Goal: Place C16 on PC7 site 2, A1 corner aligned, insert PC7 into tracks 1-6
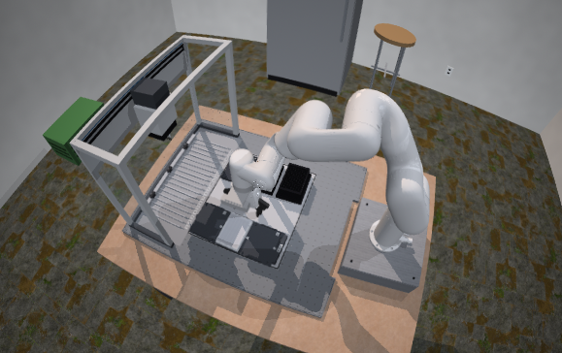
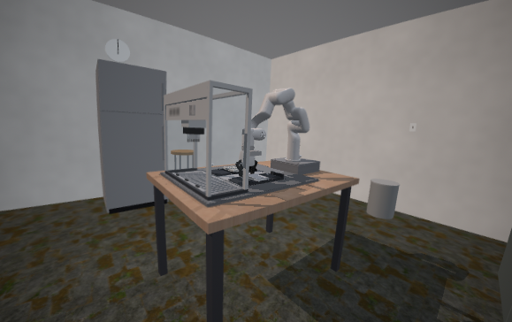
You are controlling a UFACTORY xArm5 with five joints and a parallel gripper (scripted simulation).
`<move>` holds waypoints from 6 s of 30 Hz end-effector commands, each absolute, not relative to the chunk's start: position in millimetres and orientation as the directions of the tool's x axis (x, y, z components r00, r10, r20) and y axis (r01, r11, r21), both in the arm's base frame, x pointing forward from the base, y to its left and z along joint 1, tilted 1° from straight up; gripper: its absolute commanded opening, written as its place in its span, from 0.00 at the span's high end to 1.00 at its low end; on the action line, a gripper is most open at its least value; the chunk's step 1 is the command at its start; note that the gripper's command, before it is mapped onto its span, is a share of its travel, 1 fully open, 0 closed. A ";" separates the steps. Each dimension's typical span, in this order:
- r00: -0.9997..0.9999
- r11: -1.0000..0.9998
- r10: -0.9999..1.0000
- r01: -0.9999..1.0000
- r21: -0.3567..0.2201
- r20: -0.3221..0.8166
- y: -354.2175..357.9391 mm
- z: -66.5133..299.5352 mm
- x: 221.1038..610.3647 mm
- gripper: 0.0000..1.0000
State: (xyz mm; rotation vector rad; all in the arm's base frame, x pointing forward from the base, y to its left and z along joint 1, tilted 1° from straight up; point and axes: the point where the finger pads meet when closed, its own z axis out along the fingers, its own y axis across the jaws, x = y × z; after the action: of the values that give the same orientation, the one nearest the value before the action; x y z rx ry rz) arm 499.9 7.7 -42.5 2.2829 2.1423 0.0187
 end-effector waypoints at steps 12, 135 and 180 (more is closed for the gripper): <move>0.063 -0.063 0.998 0.998 0.020 0.002 8.3 -42.6 501.4 0.00; 0.063 -0.063 0.998 0.998 0.020 0.002 12.3 29.1 500.4 0.00; 0.063 -0.063 0.998 0.998 0.019 0.003 52.6 72.2 502.2 0.00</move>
State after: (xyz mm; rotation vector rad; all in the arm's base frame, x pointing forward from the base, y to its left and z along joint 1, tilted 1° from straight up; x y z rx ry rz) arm 499.5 35.8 70.7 2.2829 2.1437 0.0190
